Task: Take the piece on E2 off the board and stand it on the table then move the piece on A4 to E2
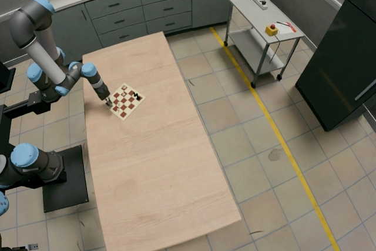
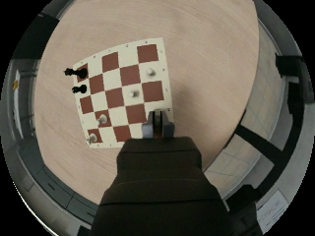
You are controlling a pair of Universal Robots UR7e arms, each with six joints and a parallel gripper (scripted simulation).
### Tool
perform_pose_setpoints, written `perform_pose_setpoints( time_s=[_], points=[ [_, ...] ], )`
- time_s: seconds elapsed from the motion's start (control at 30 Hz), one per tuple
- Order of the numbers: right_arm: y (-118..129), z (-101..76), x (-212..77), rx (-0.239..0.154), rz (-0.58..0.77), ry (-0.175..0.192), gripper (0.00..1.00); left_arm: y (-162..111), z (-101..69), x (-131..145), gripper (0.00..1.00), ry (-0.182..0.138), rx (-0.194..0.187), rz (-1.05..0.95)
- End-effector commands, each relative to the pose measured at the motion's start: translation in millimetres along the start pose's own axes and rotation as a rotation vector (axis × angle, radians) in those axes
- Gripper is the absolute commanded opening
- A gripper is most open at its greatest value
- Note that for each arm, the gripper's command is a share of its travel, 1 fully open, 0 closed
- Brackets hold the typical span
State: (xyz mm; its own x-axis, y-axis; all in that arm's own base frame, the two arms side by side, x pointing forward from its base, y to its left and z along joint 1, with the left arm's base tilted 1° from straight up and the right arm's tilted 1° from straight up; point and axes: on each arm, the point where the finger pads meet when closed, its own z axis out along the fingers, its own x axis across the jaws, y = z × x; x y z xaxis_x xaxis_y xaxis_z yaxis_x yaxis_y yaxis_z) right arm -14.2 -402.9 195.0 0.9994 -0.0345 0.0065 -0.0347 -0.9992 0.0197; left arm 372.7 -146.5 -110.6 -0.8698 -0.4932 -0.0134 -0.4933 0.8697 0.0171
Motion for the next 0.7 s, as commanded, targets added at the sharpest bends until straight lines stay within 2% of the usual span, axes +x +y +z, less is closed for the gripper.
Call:
perform_pose_setpoints(
  time_s=[0.0, 0.2, 0.27, 0.5, 0.67],
  points=[
    [0, -0.4, 0, -0.001, 0.000, 0.000, 1.00, 0, -18.1, 0, 0.00, 0.000, 0.000, 0.000],
    [0, -0.4, 0, -0.001, 0.000, 0.000, 1.00, 0, -42.0, 0, 0.00, 0.000, 0.000, 0.000],
    [0, -0.4, 0, -0.001, 0.000, 0.000, 1.00, 0, -42.0, 0, 0.00, 0.000, 0.000, 0.000],
    [0, -0.4, 0, -0.001, 0.000, 0.000, 1.00, 0, -66.7, 0, 0.00, 0.000, 0.000, 0.000],
    [0, -0.4, 0, -0.001, 0.000, 0.000, 1.00, 0, -77.8, 0, 0.00, 0.000, 0.000, 0.000]
  ],
)
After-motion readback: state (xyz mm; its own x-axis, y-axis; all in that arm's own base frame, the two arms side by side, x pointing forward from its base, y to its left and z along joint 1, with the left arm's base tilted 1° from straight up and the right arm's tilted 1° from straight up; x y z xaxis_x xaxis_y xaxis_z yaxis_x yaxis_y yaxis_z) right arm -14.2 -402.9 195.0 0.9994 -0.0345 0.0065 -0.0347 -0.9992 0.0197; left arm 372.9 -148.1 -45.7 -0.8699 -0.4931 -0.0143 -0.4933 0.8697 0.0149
